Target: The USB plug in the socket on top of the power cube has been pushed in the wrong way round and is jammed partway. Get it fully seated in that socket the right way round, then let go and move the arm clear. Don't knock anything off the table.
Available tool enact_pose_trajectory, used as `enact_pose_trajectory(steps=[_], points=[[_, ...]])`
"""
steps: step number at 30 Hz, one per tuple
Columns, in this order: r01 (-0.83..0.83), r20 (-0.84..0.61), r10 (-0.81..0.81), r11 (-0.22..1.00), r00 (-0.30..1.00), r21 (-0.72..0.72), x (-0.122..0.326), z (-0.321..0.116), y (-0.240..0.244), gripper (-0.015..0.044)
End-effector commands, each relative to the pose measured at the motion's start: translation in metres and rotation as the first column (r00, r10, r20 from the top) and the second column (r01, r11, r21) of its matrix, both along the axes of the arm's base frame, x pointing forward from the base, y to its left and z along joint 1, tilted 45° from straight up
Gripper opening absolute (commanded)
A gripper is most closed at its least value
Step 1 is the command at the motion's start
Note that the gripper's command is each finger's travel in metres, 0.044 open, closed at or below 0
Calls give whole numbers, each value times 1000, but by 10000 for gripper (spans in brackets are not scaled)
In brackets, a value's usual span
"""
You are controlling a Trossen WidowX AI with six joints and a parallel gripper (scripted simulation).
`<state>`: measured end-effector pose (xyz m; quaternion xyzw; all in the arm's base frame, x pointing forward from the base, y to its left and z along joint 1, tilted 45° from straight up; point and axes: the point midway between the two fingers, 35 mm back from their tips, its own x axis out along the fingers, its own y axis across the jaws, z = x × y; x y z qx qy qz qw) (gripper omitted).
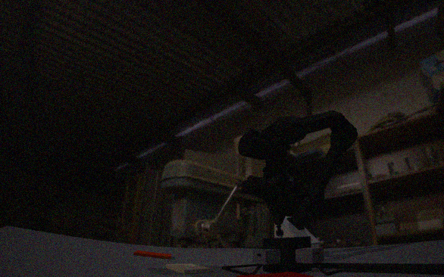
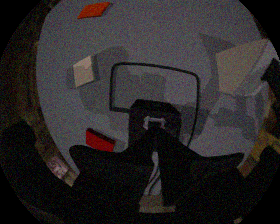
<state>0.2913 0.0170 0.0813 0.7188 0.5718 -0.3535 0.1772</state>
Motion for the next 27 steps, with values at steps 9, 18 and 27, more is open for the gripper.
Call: enact_pose_trajectory(steps=[9, 18, 27], points=[[0, 0, 0, 1000, 1000, 0, -1, 5, -5, 0], [0, 0, 0, 1000, 1000, 0, -1, 9, -9, 0], [0, 0, 0, 1000, 1000, -1, -2, 13, -13, 0]])
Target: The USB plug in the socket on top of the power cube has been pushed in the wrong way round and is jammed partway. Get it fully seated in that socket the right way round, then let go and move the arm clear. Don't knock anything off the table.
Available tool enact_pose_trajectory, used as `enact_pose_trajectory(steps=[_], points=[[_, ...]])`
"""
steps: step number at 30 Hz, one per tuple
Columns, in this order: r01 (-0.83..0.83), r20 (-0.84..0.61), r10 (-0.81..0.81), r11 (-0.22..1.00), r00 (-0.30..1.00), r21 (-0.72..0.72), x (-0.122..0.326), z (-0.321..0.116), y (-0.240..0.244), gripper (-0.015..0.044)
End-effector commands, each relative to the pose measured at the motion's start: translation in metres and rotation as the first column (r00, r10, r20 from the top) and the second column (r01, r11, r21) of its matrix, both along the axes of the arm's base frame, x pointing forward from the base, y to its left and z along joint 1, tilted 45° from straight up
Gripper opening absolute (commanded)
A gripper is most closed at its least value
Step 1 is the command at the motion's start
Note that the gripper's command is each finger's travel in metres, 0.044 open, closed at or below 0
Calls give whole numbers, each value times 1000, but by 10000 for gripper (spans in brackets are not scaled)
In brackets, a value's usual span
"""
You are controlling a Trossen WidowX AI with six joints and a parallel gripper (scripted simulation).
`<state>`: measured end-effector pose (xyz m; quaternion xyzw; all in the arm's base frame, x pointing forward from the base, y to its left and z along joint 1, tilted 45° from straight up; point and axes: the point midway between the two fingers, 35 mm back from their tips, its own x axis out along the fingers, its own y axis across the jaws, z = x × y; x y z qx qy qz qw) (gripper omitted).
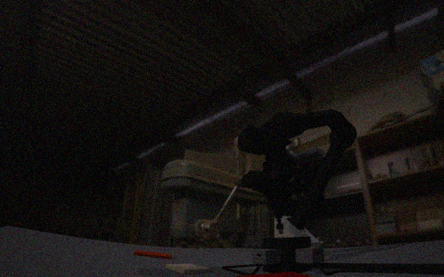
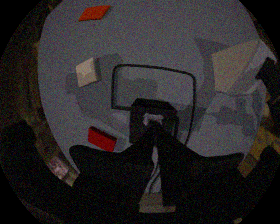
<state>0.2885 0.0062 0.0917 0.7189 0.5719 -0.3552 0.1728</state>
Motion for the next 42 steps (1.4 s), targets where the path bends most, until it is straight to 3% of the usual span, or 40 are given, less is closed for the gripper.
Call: enact_pose_trajectory(steps=[1, 21, 42], points=[[-4, 7, 4, 1000, 1000, -5, 1, 3, -3, 0], [-13, 15, 13, 1000, 1000, -5, -1, 10, -9, 0], [-352, 349, 371, 928, 860, -119, -1, 9, -8, 0]])
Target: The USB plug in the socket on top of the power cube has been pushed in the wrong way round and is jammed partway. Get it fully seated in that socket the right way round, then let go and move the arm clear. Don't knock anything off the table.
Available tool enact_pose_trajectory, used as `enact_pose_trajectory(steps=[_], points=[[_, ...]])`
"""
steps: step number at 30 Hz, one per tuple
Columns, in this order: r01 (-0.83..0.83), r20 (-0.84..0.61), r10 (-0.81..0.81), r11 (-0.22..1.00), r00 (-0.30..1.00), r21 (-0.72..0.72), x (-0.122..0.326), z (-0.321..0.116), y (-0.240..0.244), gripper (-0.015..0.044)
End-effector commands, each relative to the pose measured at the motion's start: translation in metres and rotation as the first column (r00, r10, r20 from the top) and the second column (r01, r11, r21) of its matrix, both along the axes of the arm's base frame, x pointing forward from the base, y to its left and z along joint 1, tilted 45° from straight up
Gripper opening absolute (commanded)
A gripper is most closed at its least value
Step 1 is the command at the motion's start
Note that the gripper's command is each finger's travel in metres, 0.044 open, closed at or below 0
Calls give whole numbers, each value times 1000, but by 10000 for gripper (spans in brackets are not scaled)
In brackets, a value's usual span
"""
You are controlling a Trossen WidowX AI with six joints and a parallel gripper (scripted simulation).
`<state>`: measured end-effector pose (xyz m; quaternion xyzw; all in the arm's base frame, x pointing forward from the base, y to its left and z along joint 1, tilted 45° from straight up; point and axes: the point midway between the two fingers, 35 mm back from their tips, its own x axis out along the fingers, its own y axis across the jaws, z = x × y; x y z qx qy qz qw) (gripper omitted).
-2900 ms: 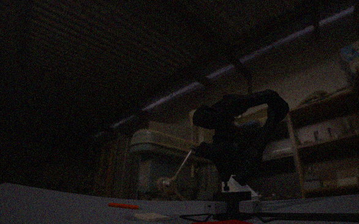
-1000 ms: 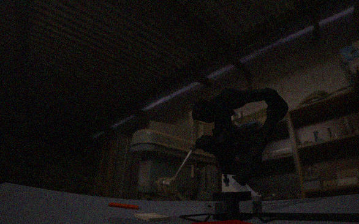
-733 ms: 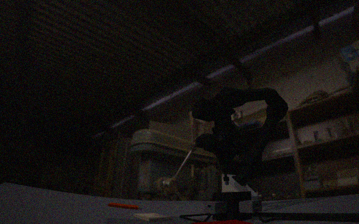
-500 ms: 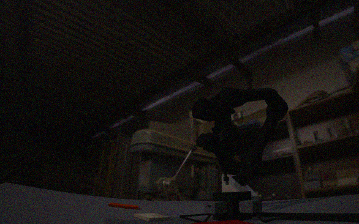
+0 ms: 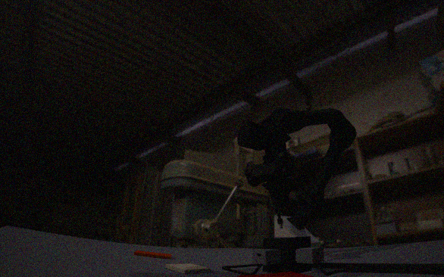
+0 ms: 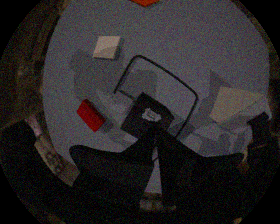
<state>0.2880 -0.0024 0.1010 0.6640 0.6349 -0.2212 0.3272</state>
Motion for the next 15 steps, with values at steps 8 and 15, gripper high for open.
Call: enact_pose_trajectory(steps=[8, 15], points=[[-210, 206, 216, 976, 954, -51, 0, 0, 0, 0], [-325, 319, 341, 940, 884, -102, 0, 0, 0, 0]])
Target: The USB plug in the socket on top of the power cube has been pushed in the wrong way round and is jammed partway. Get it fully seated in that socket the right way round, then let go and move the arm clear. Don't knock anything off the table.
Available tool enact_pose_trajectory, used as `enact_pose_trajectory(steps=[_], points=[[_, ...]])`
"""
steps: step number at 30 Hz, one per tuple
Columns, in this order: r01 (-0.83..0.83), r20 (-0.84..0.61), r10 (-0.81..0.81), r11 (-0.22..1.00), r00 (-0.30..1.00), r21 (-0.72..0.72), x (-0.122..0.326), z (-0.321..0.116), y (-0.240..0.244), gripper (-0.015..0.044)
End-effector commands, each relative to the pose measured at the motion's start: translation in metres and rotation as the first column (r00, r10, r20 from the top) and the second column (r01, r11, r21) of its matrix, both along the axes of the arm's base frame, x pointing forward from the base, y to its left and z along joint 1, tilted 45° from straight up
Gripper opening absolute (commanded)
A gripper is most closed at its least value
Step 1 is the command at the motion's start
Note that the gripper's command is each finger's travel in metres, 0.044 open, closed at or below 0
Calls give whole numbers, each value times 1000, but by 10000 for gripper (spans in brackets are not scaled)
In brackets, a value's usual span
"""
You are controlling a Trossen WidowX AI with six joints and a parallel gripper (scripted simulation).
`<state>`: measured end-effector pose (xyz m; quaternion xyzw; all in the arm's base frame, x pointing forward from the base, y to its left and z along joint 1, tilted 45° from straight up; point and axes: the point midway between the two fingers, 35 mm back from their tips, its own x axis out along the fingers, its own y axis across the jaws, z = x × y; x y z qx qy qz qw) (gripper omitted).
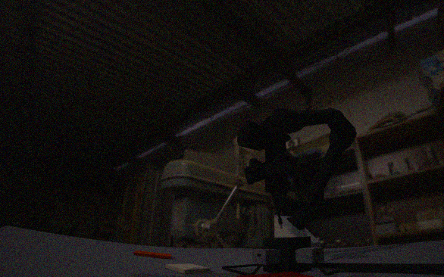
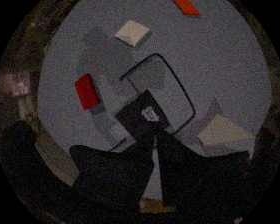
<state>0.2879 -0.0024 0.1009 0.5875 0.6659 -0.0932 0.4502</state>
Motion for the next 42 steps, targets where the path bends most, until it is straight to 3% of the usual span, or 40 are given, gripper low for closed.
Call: enact_pose_trajectory(steps=[1, 20, 42], points=[[-86, 84, 87, 996, 993, -15, 0, 0, 0, 0], [-400, 393, 424, 905, 816, -147, 0, 0, 0, 0], [-618, 607, 702, 675, 372, -402, 0, 0, 0, 0]])
